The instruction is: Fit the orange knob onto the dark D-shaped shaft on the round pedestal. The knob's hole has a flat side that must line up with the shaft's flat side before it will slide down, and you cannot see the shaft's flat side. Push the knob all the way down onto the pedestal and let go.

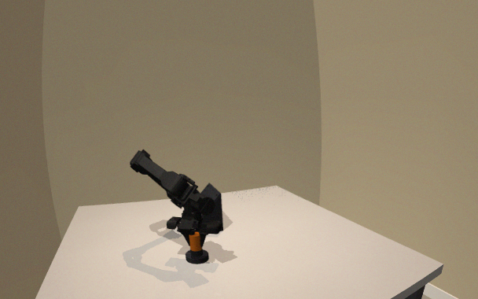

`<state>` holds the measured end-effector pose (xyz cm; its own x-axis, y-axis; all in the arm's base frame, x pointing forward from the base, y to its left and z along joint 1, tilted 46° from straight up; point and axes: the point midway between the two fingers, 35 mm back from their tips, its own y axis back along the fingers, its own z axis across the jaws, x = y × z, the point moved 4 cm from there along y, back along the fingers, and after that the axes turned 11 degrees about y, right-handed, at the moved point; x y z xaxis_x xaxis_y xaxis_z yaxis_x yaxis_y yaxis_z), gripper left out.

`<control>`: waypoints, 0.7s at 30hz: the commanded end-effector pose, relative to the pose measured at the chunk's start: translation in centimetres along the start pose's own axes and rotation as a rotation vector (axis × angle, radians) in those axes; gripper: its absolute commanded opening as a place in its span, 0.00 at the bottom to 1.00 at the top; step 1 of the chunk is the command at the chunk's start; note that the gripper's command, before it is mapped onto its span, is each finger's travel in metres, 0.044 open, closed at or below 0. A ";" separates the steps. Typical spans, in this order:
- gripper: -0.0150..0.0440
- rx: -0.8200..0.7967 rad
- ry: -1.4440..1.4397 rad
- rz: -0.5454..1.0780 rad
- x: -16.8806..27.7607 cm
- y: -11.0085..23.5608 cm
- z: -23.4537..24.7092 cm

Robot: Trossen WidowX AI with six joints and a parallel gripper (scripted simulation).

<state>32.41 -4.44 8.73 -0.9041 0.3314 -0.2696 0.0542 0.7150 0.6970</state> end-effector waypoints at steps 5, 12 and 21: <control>0.30 -0.001 0.000 -0.001 0.0 0.1 0.0; 0.61 -0.001 0.000 -0.001 0.0 0.1 0.0; 1.00 -0.001 0.000 -0.001 0.0 0.1 0.0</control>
<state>32.42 -4.41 8.73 -0.9044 0.3306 -0.2697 0.0534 0.7149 0.6972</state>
